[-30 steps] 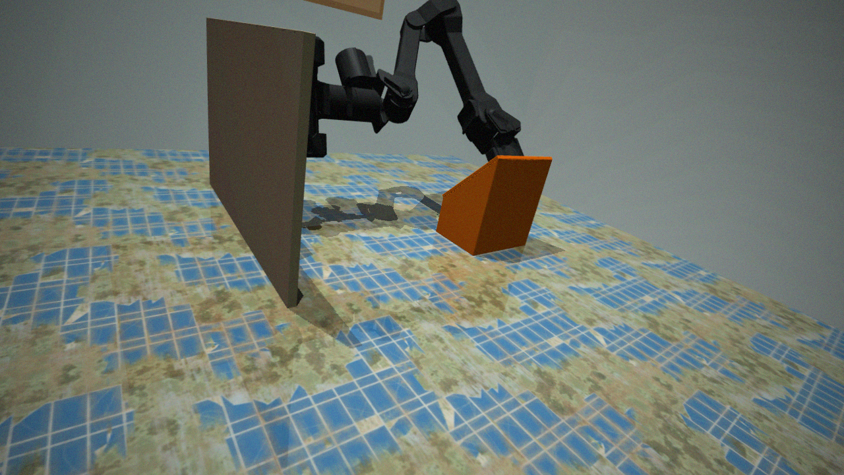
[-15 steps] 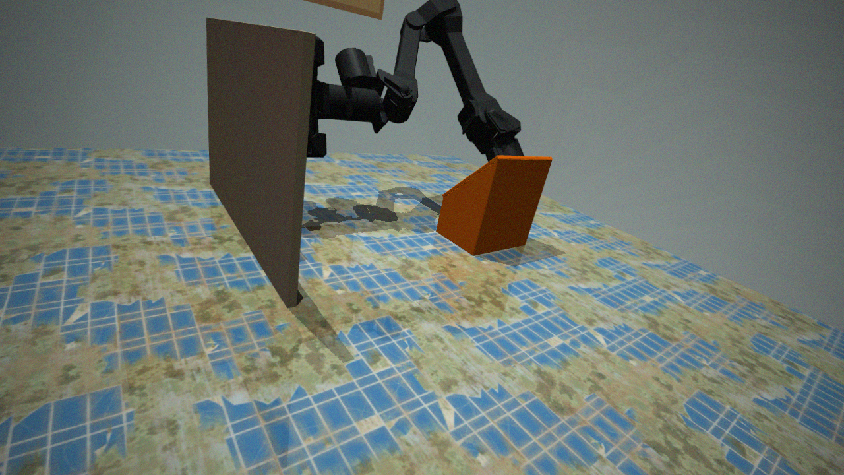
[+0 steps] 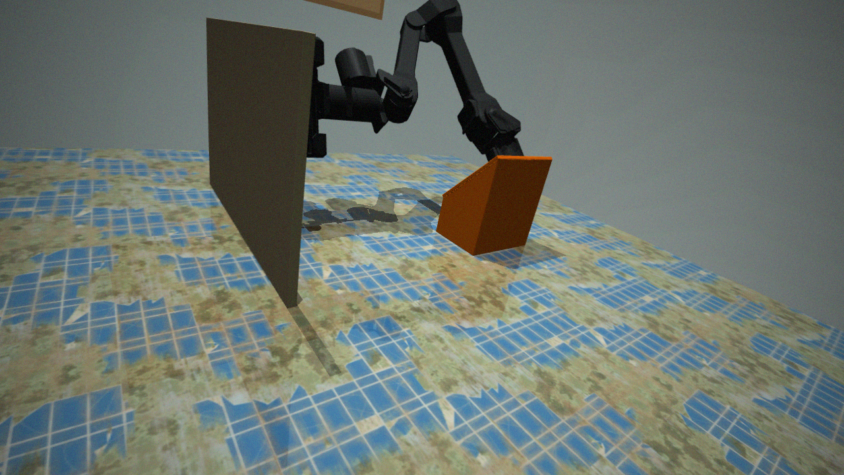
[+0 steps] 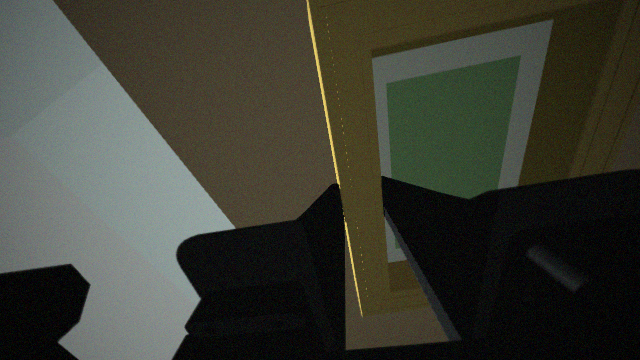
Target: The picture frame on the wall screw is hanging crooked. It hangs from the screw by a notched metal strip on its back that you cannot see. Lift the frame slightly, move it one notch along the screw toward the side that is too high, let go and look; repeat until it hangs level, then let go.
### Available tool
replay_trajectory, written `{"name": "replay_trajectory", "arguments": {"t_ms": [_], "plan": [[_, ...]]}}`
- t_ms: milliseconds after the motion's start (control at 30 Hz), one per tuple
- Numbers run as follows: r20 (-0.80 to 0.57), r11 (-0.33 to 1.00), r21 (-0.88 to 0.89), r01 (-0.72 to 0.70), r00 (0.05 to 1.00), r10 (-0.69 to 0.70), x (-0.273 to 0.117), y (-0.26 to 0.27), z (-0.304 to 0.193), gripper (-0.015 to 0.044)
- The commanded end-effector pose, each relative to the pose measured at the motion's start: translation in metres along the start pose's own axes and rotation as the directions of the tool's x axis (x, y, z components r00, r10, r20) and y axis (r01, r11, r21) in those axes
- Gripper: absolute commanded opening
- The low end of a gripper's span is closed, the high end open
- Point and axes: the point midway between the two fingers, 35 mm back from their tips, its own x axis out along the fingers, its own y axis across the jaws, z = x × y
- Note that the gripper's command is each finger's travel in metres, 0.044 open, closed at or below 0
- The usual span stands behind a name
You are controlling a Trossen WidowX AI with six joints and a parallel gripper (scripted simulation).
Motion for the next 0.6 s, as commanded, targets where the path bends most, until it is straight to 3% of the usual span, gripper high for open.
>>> {"name": "replay_trajectory", "arguments": {"t_ms": [0, 567], "plan": [[0.003, 1.0, -0.005, -0.003, 1.0, 0.003, 0.0006, 0.0012, 0.0009, 0.0], [0.003, 1.0, -0.005, -0.003, 1.0, 0.003, 0.0, 0.0044, -0.0001, 0.0]]}}
